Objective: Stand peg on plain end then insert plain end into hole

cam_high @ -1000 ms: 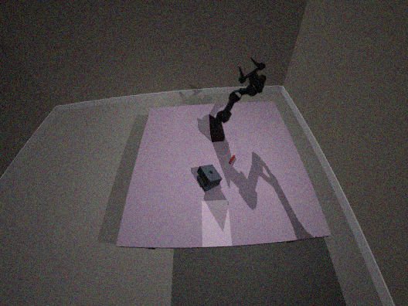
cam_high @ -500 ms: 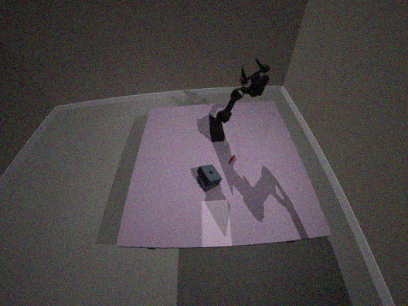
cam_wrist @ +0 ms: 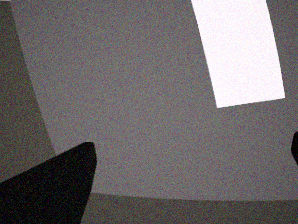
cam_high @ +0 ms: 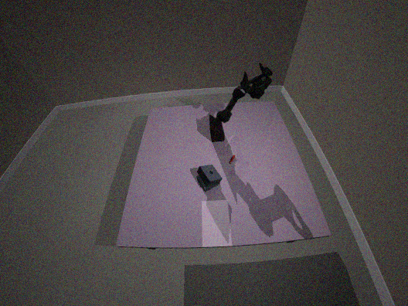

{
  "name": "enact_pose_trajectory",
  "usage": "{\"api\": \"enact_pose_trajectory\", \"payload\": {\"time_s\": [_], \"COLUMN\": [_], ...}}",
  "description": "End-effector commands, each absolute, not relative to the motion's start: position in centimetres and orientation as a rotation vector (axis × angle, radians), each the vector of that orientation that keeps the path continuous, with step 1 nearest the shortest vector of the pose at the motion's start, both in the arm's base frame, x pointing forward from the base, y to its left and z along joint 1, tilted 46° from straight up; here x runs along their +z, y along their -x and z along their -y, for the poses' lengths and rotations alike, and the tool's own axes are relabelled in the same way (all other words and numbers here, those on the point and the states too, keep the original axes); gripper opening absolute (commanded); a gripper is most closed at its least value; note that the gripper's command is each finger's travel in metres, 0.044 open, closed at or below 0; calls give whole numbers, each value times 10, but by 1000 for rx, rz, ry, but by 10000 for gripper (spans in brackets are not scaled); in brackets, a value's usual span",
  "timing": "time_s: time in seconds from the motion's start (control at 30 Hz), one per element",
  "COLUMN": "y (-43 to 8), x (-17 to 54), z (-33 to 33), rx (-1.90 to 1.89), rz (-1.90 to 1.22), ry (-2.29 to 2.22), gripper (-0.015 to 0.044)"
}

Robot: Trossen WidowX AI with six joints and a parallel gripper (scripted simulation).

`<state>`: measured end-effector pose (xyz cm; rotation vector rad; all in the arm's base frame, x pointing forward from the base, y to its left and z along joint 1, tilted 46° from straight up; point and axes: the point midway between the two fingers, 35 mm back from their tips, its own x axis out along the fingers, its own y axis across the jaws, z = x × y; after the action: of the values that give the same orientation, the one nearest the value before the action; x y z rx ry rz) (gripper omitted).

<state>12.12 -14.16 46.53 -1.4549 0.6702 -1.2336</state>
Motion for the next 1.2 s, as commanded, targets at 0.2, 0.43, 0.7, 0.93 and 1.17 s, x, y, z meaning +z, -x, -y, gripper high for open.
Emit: {"api": "enact_pose_trajectory", "payload": {"time_s": [0.2, 0.43, 0.7, 0.93, 1.17], "y": [-160, -193, -233, -265, -294], "x": [459, 449, 430, 410, 386], "z": [133, 127, 115, 104, 92], "rx": [-1107, -995, -838, -693, -549], "rz": [-565, -493, -420, -375, -350], "ry": [1510, 1510, 1488, 1446, 1380], "gripper": [440, 440, 440, 440, 440]}}
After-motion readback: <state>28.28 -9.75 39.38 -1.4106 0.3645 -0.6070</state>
